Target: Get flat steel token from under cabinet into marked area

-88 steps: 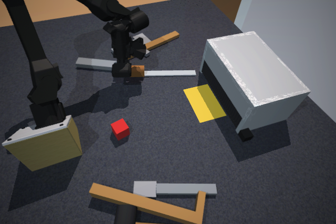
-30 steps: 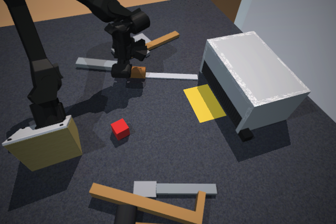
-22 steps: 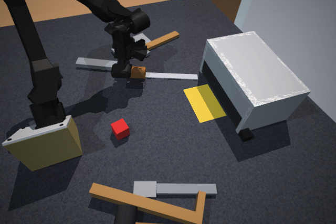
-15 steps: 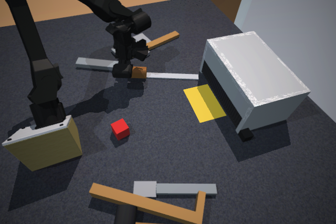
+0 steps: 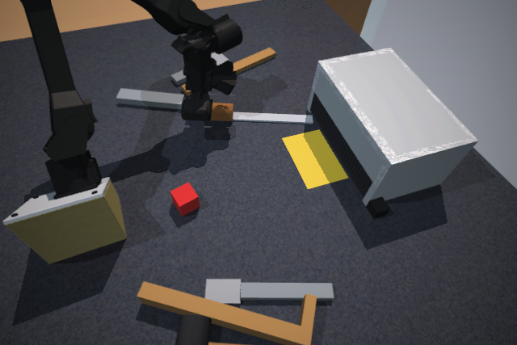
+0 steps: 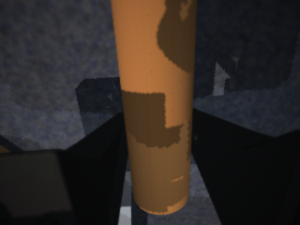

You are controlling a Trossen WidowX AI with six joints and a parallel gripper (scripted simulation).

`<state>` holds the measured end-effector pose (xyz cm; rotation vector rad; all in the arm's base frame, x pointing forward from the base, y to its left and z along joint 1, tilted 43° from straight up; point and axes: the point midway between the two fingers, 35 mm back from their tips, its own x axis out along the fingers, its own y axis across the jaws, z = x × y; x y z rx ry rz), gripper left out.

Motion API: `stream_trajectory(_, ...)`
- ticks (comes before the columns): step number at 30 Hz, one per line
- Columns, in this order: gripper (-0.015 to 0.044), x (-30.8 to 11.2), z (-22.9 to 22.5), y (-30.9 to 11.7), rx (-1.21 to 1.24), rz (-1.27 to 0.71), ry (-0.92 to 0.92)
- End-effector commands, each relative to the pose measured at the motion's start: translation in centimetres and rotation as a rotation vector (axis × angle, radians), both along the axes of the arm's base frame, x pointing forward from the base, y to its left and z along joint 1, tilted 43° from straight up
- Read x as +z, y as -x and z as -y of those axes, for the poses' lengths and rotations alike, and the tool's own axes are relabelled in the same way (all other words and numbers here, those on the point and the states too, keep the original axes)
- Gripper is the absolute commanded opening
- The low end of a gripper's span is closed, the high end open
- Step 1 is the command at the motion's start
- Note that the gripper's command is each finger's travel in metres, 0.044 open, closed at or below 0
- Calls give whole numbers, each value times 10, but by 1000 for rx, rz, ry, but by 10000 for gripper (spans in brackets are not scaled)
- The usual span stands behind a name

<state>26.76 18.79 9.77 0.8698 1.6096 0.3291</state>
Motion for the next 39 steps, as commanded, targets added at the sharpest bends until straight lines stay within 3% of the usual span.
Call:
stream_trajectory(1, 0, -2, 2, -8, -3, 1, 0)
stream_trajectory(39, 0, -13, 14, -53, -5, 2, 2)
